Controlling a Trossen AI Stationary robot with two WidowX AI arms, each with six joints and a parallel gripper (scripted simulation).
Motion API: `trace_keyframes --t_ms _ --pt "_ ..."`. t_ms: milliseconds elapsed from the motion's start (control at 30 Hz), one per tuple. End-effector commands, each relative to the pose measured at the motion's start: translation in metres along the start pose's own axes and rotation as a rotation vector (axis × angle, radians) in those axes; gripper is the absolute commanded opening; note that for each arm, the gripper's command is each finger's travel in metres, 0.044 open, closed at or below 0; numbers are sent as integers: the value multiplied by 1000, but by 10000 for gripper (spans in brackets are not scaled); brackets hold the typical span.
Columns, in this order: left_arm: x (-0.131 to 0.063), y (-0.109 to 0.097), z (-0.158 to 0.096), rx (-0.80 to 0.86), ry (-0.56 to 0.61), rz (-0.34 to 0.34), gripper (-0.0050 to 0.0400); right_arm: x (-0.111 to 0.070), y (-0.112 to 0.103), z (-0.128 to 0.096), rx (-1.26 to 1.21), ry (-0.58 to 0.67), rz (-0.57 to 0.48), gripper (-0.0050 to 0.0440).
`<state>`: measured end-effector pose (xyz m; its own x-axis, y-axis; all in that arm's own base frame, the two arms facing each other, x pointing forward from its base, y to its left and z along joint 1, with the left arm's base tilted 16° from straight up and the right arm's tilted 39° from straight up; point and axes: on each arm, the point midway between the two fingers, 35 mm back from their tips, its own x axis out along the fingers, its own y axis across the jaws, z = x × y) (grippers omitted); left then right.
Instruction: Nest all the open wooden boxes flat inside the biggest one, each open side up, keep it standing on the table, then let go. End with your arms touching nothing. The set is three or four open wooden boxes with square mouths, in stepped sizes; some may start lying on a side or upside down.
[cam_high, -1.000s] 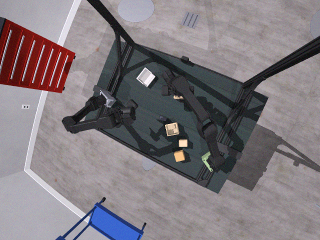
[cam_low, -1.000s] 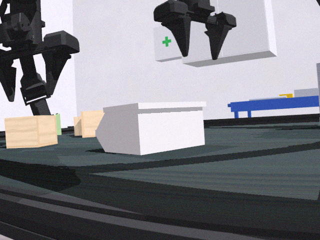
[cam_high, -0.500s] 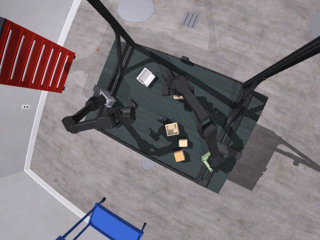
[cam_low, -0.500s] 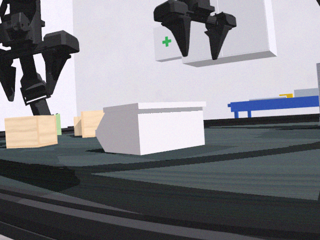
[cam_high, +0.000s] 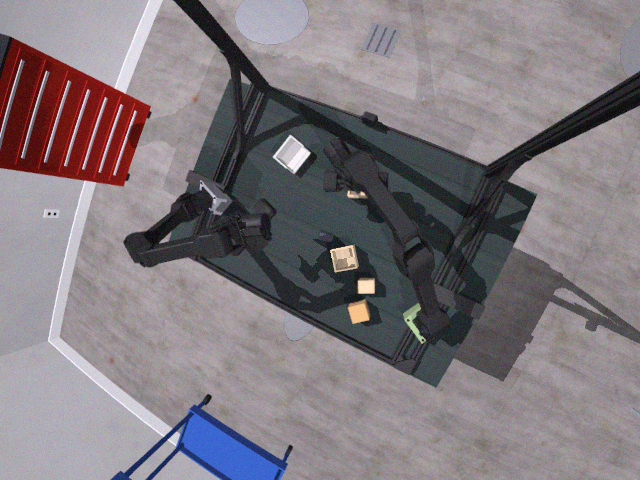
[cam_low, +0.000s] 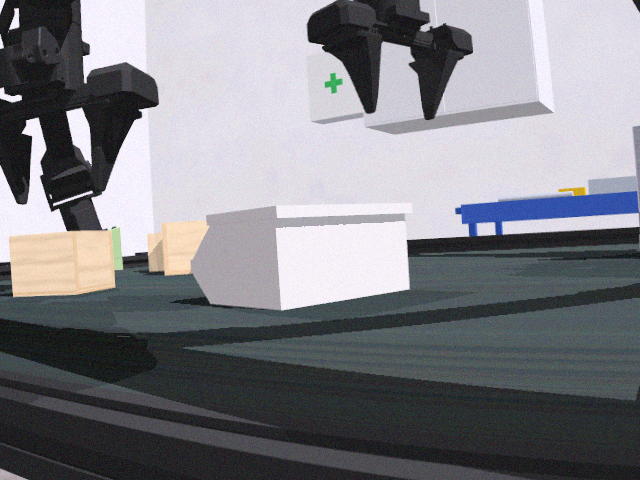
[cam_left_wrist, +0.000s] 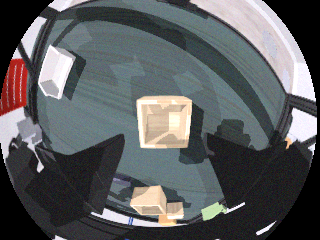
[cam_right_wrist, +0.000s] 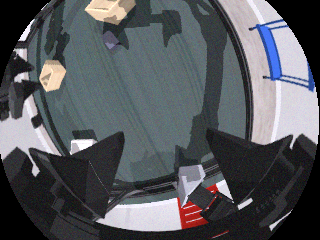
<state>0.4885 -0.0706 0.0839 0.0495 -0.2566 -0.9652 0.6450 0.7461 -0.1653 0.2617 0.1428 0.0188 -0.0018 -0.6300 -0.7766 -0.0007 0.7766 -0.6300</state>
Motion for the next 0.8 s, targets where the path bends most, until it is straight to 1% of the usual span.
trace_keyframes --t_ms 0,167,233,267,700,767 --pt "1 1 1 -2 0 0 400 0 0 0 1 -2 -1 400" --pt "3 1 1 -2 1 -1 400 0 0 0 1 -2 -1 400" --pt "13 2 3 -2 6 -4 400 0 0 0 1 -2 -1 400" --pt "15 2 3 -2 7 -5 400 0 0 0 1 -2 -1 400" --pt "16 2 3 -2 7 -6 400 0 0 0 1 -2 -1 400" --pt "19 2 3 -3 9 -10 400 0 0 0 1 -2 -1 400"
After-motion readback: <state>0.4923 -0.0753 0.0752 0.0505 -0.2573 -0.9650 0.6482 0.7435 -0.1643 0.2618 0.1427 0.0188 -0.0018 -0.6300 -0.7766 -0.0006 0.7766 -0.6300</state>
